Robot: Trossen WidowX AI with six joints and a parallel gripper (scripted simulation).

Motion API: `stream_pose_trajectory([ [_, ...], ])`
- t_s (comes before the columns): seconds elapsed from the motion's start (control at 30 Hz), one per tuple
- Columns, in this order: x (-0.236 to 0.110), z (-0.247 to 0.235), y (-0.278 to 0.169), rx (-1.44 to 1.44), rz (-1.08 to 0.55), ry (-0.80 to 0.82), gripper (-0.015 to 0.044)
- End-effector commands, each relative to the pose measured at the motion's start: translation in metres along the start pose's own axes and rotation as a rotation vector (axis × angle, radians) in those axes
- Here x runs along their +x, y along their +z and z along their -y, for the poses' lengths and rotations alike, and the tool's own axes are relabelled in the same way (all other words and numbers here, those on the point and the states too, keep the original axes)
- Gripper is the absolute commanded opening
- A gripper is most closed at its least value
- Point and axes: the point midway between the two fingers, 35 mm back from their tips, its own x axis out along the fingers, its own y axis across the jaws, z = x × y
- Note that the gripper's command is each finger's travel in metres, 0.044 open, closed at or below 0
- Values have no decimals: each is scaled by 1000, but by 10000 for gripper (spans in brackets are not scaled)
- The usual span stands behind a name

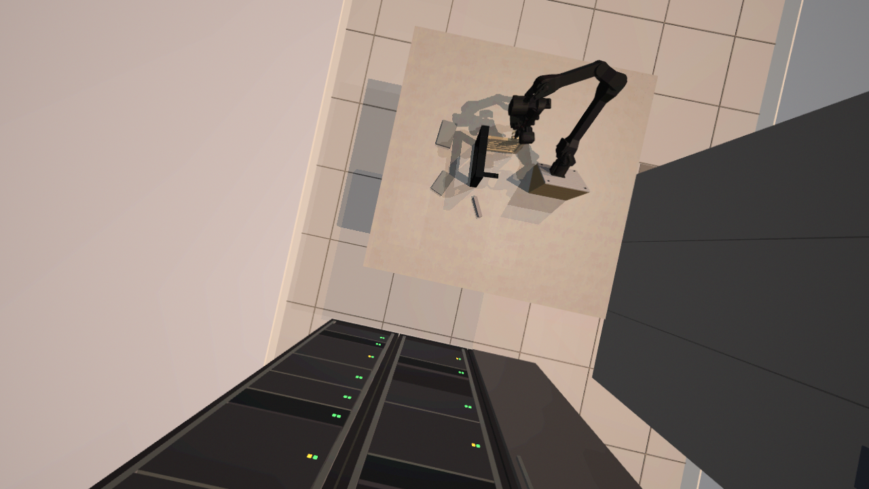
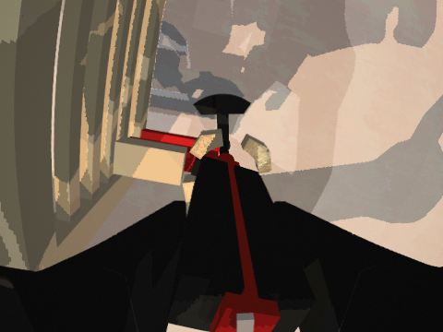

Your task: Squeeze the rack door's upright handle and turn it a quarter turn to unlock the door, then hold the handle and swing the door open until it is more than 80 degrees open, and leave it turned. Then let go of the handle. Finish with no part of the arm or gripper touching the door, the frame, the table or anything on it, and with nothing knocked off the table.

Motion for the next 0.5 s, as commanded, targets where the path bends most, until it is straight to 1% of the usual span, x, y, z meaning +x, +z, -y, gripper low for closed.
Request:
stream_pose_trajectory([
  [0.0,-1,0,0,-7,2,-2,247],
  [0.03,-1,0,0,-7,2,-2,273],
  [0.07,-1,0,0,-7,2,-2,283],
  [0.47,-18,0,2,-22,23,1,283],
])
